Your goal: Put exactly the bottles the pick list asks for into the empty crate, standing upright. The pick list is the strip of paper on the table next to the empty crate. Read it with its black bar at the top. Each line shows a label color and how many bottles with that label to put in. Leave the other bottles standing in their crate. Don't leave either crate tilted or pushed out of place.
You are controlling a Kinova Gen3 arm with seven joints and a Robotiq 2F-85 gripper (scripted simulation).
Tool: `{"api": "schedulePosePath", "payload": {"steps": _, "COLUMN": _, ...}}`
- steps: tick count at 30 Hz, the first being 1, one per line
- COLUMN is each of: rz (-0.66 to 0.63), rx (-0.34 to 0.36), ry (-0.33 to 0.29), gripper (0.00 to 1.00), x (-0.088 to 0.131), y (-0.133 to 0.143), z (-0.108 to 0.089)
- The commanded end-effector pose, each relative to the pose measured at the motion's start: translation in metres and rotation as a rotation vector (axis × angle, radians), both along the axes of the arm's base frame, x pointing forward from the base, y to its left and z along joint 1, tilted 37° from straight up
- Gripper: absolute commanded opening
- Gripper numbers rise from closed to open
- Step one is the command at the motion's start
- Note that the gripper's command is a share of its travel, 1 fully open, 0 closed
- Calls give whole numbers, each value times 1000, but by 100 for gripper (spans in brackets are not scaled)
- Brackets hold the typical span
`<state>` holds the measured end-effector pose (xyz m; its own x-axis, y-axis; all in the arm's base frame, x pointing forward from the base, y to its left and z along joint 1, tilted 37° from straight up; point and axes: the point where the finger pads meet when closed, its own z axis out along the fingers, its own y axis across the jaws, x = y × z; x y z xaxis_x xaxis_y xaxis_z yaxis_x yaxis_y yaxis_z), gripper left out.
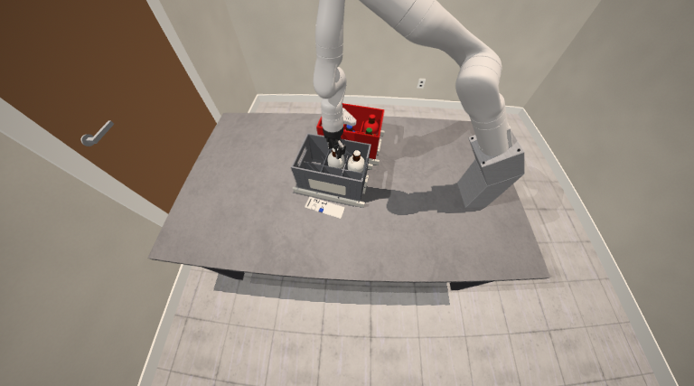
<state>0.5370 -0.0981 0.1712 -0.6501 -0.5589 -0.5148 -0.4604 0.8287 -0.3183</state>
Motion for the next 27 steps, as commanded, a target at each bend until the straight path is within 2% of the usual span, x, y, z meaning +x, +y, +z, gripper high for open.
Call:
{"api": "schedulePosePath", "payload": {"steps": 1, "rz": 0, "rx": -1, "ry": -1, "gripper": 67, "x": 0, "y": 0, "z": 1}}
{"api": "schedulePosePath", "payload": {"steps": 20, "rz": 0, "rx": -1, "ry": -1, "gripper": 67, "x": 0, "y": 0, "z": 1}}
{"api": "schedulePosePath", "payload": {"steps": 27, "rz": 0, "rx": -1, "ry": -1, "gripper": 67, "x": -11, "y": -1, "z": 16}}
